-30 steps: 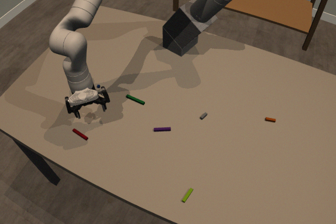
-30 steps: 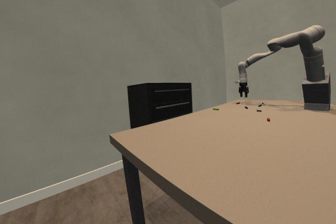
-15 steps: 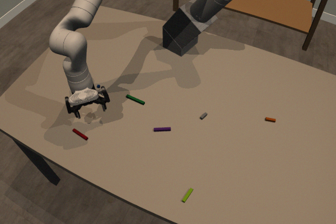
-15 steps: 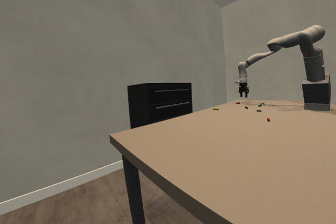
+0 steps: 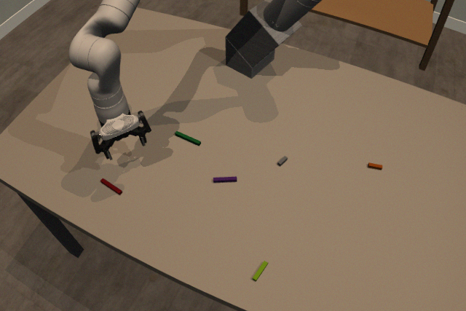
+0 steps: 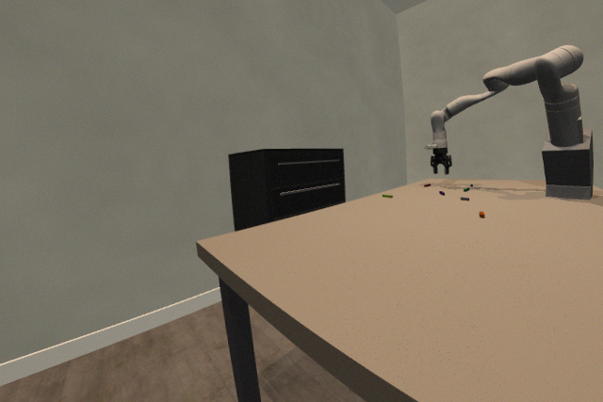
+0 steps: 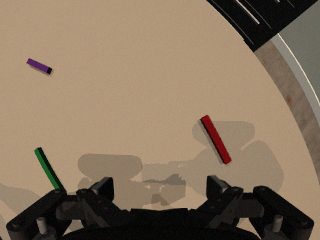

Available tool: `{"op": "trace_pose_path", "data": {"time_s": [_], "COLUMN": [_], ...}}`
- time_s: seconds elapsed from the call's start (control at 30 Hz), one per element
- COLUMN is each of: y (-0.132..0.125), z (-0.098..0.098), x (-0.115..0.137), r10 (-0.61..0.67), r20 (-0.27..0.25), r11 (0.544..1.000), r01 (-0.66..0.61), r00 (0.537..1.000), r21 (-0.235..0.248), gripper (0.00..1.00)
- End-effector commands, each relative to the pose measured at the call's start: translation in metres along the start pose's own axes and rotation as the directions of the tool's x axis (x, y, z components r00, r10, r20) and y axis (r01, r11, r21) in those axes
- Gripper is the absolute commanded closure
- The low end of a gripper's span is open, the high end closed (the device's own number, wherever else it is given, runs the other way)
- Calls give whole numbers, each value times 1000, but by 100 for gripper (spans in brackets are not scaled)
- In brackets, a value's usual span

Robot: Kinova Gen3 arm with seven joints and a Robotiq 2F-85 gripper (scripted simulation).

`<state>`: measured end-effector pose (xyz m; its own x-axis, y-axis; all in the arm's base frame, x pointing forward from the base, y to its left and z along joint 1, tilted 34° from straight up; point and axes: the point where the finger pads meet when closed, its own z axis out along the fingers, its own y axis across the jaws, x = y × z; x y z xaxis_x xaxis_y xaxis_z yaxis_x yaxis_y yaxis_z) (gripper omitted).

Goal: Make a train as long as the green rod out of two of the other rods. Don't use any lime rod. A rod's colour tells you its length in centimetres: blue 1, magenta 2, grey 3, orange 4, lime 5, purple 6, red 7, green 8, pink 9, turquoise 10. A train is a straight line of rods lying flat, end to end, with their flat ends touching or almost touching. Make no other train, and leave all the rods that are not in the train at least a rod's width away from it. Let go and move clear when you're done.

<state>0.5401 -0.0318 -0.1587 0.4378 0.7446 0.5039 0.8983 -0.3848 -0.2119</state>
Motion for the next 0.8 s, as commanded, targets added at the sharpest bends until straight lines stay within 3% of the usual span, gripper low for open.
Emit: {"op": "trace_pose_path", "data": {"time_s": [0.0,0.33,0.67,0.77], "y": [-2,-14,-35,-38], "z": [-3,-5,-7,-7], "x": [-13,-49,-96,-101], "r10": [-31,-245,-539,-566], "r20": [-4,0,-1,-1], "r11": [1000,969,842,825], "r01": [31,245,539,566], "r00": [1000,969,842,825], "r21": [-2,0,1,0], "gripper": [0,0,0,0]}}
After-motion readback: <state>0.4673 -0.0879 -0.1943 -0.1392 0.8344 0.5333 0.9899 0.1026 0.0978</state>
